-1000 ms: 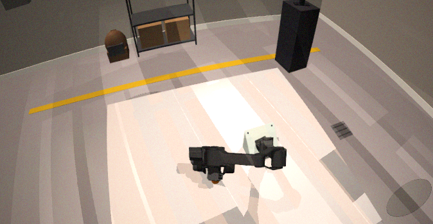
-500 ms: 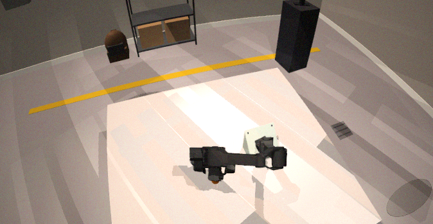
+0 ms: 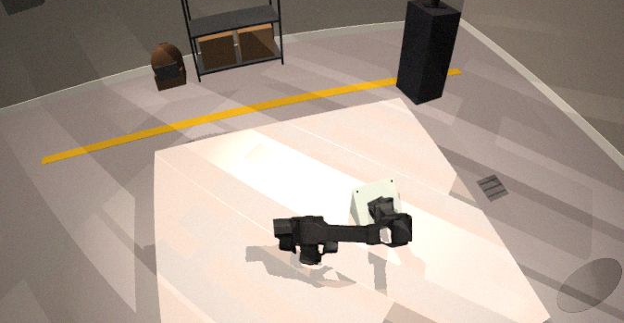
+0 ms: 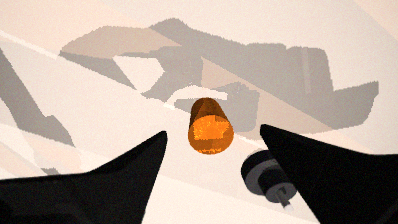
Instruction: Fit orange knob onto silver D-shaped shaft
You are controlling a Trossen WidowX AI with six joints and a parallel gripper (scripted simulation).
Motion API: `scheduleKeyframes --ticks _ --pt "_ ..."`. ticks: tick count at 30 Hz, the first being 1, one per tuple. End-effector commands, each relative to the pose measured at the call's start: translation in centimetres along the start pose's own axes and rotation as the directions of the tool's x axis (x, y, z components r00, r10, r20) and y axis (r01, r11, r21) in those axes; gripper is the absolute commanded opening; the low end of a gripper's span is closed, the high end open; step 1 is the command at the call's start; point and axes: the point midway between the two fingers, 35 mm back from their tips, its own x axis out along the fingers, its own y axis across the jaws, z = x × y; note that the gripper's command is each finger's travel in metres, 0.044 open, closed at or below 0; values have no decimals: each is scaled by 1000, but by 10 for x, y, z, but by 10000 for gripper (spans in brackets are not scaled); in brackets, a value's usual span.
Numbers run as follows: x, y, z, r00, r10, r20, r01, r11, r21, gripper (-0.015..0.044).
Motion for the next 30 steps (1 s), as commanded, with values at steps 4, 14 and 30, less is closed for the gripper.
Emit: scheduleKeyframes --ticks 4,14,30 --pt "12 1 1 1000 4 3 -4 1000 4 440" --pt "28 2 1 1000 5 5 -5 1000 4 440" --pt "43 4 1 1000 6 7 -6 1000 4 309"
